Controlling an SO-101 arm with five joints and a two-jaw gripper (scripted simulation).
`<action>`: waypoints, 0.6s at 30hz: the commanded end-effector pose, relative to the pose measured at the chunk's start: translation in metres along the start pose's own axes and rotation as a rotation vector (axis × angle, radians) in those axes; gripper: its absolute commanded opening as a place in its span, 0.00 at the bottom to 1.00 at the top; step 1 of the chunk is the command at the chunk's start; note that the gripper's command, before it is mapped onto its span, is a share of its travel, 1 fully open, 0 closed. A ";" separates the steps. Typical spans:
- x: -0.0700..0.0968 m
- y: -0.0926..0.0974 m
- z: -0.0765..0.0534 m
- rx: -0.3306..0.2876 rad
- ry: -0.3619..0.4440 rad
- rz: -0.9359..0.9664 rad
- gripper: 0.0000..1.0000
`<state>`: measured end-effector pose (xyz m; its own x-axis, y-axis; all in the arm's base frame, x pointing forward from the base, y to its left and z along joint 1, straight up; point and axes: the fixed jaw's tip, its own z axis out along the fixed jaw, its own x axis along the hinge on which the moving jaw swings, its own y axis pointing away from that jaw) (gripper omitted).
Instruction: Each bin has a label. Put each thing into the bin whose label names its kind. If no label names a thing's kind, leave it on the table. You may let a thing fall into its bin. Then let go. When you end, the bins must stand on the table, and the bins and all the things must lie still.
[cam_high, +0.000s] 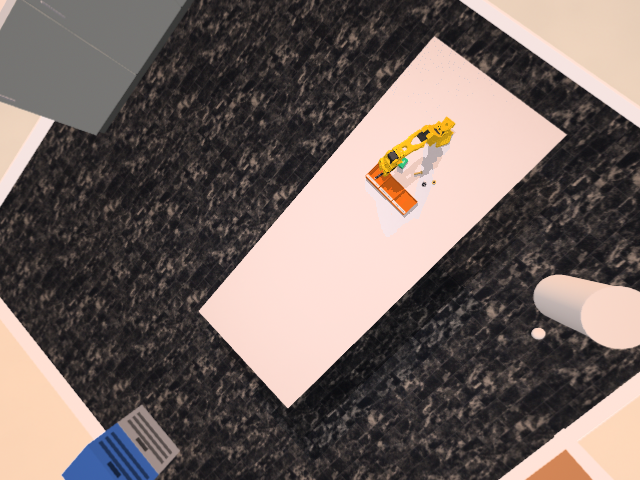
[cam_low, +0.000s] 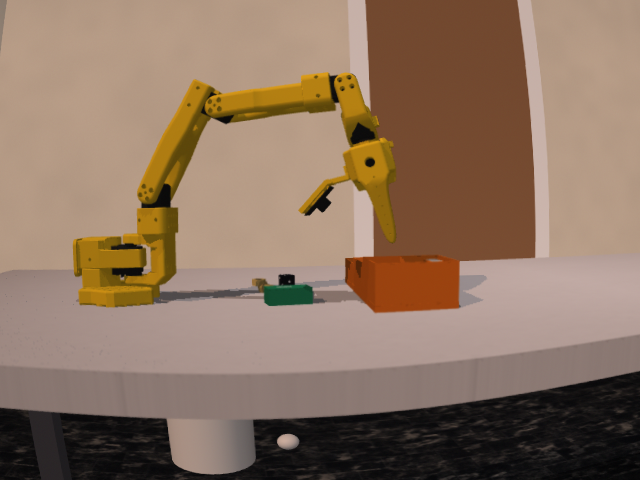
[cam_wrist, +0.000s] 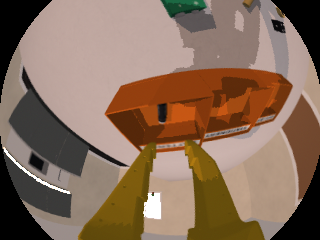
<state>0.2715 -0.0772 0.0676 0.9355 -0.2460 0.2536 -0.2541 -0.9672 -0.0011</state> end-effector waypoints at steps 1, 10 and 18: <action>0.010 0.002 -0.018 0.000 0.078 0.006 0.13; 0.009 0.002 -0.018 0.001 0.075 0.038 0.14; 0.005 0.001 -0.018 0.005 0.066 0.128 0.14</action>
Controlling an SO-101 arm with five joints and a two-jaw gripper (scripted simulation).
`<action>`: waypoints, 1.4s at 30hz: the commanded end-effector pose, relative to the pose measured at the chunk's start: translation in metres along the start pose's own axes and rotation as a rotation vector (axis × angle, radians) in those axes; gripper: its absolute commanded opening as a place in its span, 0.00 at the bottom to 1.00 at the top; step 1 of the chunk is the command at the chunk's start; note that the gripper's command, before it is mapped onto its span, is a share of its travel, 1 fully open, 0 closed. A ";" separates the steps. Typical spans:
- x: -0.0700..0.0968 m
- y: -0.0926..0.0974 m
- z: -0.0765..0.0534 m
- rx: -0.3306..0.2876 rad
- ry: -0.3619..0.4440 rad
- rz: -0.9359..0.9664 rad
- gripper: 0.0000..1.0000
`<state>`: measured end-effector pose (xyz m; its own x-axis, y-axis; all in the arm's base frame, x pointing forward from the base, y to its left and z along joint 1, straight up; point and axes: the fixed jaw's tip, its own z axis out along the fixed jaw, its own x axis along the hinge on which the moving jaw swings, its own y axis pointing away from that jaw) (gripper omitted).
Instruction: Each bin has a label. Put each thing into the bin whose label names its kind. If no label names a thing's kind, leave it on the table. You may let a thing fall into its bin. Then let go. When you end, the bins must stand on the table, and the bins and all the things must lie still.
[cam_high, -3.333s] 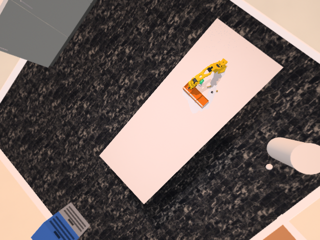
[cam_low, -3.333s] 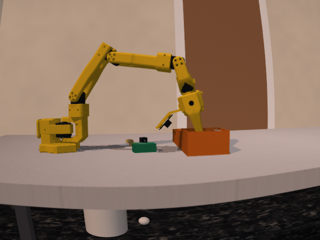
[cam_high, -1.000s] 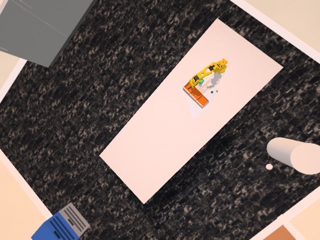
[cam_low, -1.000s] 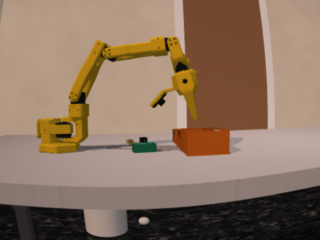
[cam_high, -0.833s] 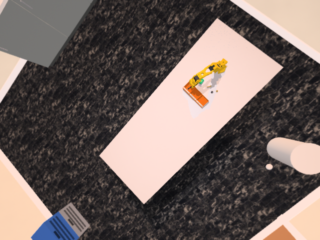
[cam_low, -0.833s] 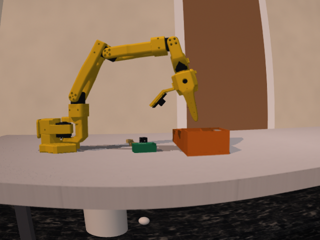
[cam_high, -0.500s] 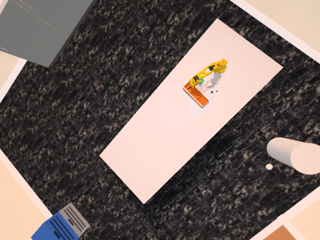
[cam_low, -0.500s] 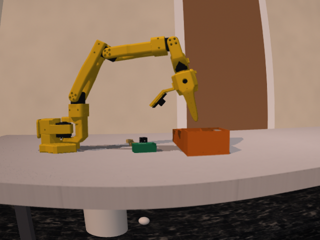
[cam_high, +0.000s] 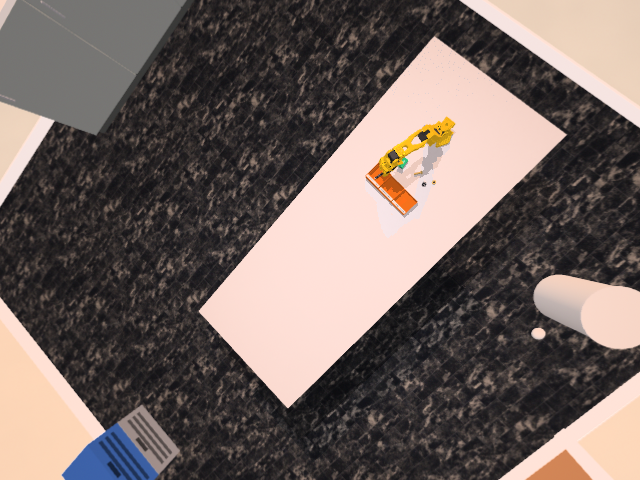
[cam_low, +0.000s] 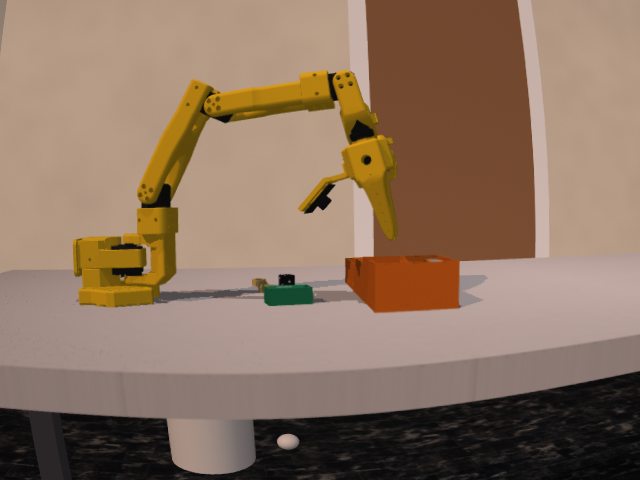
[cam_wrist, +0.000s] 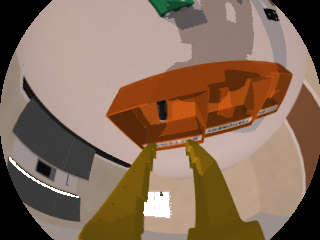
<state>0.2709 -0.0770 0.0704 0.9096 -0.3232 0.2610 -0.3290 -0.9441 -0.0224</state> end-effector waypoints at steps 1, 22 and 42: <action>0.005 0.000 -0.016 0.007 0.056 0.062 0.14; -0.017 -0.005 -0.019 0.009 0.005 0.567 0.17; -0.045 -0.012 -0.023 -0.028 -0.051 1.209 0.21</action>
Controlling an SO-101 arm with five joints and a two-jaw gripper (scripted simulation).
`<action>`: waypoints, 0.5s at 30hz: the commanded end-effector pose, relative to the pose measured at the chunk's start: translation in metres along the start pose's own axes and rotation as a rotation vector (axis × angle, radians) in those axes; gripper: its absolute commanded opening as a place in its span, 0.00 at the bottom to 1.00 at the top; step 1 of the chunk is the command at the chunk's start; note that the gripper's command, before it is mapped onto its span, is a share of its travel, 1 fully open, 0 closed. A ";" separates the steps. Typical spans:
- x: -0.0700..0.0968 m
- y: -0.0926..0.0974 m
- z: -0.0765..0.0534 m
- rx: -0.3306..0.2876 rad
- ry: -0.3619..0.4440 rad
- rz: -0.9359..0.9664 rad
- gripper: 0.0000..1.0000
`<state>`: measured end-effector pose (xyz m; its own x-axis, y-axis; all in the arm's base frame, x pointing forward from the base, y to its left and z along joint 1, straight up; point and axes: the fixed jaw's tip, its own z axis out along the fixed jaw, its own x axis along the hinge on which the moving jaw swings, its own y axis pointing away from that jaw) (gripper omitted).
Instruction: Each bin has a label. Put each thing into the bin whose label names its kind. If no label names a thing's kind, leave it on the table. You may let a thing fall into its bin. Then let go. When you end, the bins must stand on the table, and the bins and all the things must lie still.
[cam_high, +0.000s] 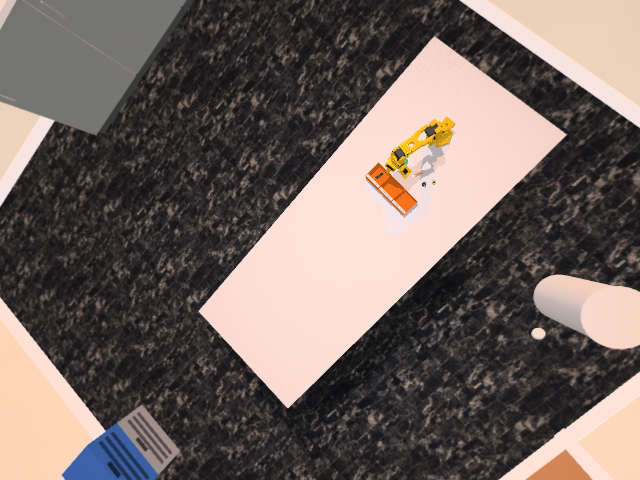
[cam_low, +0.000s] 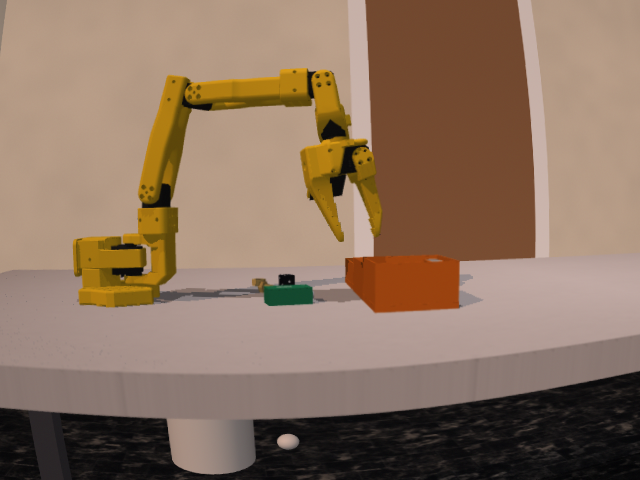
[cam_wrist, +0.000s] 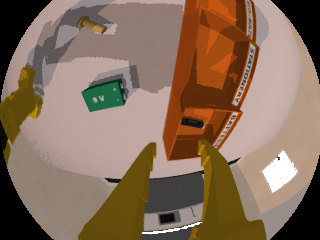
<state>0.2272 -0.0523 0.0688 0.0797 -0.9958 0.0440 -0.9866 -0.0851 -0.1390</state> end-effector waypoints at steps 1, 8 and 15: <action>-0.003 -0.001 -0.012 0.061 0.011 0.101 0.21; -0.012 0.009 -0.012 0.034 -0.002 0.400 0.23; -0.019 0.019 -0.011 0.006 -0.007 0.685 0.25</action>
<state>0.2053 -0.0381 0.0669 -0.4585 -0.8883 -0.0241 -0.8843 0.4588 -0.0868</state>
